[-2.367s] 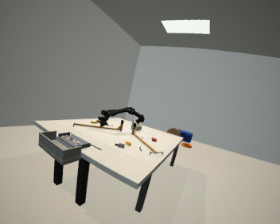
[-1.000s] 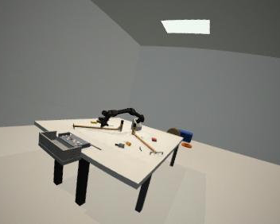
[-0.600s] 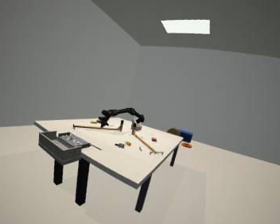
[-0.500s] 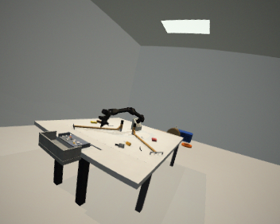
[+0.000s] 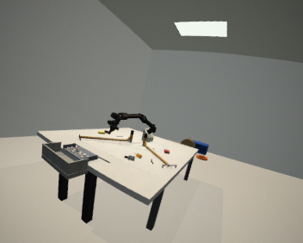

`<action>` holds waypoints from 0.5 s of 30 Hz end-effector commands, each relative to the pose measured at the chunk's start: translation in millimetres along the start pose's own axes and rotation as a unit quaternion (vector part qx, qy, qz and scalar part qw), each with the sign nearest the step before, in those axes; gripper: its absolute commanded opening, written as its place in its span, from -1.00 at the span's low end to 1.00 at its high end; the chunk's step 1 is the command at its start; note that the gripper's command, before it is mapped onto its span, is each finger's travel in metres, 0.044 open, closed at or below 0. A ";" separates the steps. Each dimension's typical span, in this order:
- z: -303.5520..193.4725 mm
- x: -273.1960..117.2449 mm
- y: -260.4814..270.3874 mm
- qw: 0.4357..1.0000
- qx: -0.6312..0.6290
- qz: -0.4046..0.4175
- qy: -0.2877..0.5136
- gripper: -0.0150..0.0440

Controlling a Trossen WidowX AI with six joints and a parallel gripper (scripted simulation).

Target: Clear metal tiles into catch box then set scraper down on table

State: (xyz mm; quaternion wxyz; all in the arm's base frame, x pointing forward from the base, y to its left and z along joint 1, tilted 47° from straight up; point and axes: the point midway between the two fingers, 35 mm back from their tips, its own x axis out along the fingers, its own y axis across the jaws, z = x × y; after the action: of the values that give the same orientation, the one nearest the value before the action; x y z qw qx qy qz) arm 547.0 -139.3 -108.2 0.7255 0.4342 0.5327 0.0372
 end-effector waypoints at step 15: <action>-14.4 -6.7 -7.8 0.999 -0.021 0.007 0.031 -0.49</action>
State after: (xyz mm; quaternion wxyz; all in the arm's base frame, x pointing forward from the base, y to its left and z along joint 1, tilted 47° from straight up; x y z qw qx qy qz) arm 541.0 -147.8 -95.9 0.7306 0.4214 0.5344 0.0548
